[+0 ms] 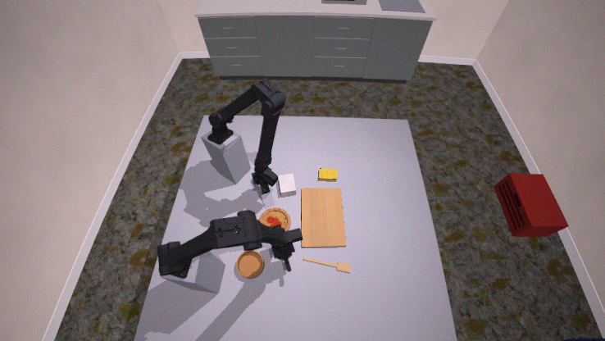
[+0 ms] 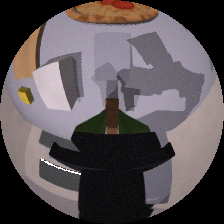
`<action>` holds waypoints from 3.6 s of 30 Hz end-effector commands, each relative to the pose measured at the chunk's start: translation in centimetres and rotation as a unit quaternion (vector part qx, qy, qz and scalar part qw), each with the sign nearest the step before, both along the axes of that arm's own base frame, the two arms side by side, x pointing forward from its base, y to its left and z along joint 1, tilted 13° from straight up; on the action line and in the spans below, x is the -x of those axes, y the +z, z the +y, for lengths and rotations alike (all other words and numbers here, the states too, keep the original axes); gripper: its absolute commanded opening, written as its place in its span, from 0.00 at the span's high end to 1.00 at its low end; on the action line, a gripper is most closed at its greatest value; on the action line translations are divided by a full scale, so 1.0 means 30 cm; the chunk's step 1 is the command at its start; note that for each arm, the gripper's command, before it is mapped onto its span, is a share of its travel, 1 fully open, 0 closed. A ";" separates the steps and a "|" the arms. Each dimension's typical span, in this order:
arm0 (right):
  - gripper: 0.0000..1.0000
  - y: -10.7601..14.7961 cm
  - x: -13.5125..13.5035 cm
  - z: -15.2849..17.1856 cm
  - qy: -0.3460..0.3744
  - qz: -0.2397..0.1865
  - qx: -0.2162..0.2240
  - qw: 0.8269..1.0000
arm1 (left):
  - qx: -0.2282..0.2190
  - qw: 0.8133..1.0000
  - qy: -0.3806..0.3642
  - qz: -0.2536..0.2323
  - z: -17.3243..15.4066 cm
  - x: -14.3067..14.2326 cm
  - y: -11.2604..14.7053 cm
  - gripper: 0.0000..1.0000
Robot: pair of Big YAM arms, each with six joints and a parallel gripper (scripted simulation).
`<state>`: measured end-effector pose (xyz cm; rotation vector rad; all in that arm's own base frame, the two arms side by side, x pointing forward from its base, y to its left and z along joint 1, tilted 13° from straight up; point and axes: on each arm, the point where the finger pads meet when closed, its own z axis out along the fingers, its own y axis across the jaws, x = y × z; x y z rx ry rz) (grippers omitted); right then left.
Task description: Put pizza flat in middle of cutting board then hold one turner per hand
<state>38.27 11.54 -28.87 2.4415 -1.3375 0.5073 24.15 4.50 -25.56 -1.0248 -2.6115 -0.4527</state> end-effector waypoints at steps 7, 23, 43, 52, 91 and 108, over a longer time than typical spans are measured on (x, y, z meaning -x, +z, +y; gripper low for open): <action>0.94 -0.021 0.007 0.052 0.000 -0.001 -0.003 1.000 | 0.000 1.000 -0.010 -0.005 -0.011 -0.019 0.008 0.94; 0.94 -0.032 0.035 0.099 -0.001 0.000 -0.008 1.000 | 0.001 1.000 -0.010 -0.009 -0.012 -0.030 0.011 0.94; 0.94 -0.027 0.059 0.184 0.002 -0.005 -0.016 1.000 | 0.005 1.000 -0.009 -0.020 -0.019 -0.057 0.015 0.94; 0.94 -0.037 0.071 0.198 0.001 -0.003 -0.017 1.000 | 0.007 1.000 -0.010 -0.024 -0.022 -0.067 0.018 0.94; 0.94 -0.080 0.146 0.288 -0.006 -0.001 -0.012 1.000 | 0.007 1.000 -0.011 -0.027 -0.026 -0.075 0.020 0.94; 0.94 -0.095 0.178 0.330 -0.008 -0.003 -0.008 1.000 | 0.005 1.000 -0.011 -0.023 -0.023 -0.060 0.022 0.94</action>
